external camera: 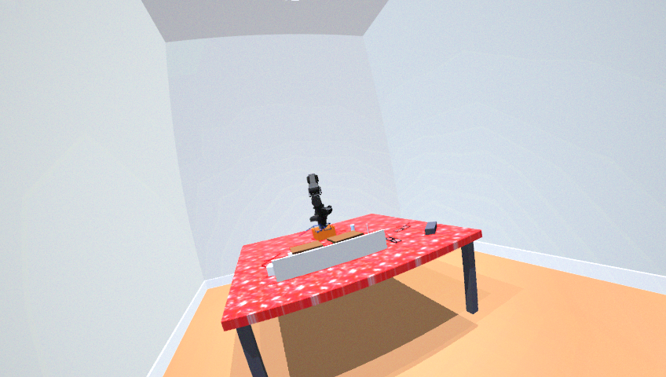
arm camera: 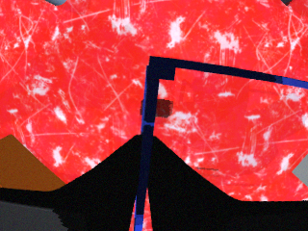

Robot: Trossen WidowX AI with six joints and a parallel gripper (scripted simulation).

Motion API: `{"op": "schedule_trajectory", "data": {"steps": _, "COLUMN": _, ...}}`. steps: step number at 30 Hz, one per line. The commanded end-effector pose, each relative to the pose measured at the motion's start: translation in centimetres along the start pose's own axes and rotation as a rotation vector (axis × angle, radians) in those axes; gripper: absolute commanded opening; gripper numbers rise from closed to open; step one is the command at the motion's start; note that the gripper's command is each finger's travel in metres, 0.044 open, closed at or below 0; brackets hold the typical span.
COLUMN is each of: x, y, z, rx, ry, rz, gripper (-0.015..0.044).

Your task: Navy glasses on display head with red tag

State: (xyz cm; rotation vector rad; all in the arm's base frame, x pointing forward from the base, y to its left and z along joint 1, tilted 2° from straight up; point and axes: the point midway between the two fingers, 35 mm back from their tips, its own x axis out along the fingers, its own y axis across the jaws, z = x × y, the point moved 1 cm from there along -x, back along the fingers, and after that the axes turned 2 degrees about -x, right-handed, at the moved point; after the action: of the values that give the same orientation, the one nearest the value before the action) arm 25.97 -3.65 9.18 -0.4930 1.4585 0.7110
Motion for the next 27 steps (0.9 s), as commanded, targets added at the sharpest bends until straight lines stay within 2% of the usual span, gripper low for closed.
{"op": "schedule_trajectory", "data": {"steps": 1, "x": 0.4, "y": 0.6, "z": 0.4, "rx": -0.167, "ry": 0.023, "rz": -0.012, "gripper": 0.0000}}
{"op": "schedule_trajectory", "data": {"steps": 18, "x": 1.5, "y": 2.7, "z": 2.5, "rx": -0.929, "ry": 0.117, "rz": -0.051, "gripper": 0.0000}}
{"op": "schedule_trajectory", "data": {"steps": 27, "x": 2.4, "y": 2.4, "z": 2.5, "rx": -0.996, "ry": 0.164, "rz": -0.093, "gripper": 0.0000}}
